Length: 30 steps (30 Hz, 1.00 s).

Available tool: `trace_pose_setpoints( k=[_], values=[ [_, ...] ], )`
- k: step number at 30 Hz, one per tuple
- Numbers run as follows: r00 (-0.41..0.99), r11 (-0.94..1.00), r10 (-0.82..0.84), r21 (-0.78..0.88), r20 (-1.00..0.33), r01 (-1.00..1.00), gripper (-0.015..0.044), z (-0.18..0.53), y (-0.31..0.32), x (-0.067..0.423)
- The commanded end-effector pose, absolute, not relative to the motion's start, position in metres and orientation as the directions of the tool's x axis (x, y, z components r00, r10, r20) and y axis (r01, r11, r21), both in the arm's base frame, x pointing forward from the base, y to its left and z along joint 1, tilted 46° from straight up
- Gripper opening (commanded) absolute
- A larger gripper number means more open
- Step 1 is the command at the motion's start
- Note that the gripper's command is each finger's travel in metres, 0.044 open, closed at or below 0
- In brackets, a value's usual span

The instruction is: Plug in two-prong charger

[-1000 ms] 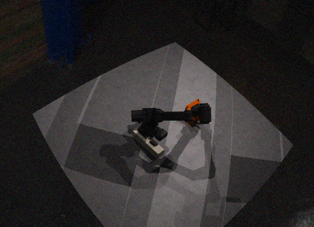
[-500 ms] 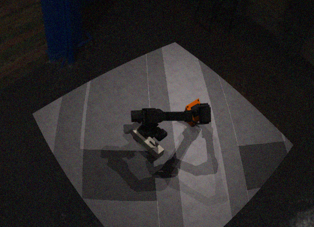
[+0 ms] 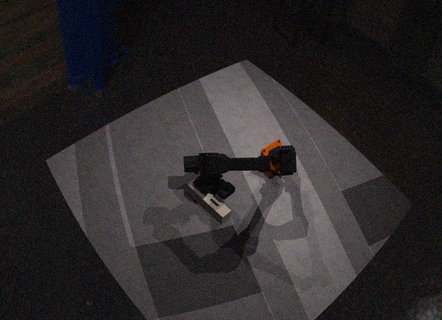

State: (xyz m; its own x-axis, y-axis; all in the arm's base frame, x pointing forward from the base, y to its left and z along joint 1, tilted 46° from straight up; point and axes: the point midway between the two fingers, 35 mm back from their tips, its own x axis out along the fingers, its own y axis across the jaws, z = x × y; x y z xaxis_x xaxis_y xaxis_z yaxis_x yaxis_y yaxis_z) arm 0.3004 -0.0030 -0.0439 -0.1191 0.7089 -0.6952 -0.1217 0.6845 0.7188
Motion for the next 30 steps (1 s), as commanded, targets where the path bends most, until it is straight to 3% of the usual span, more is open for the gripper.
trace_pose_setpoints(
  k=[1, 30],
  values=[
    [-0.1, 0.686, 0.707, 0.714, -0.7, -0.138, 0.0, -0.0427, -0.0027, 0.3101],
    [-0.1, 0.686, 0.708, 0.714, -0.7, -0.138, 0.0, -0.0419, -0.0014, 0.3184]
  ],
)
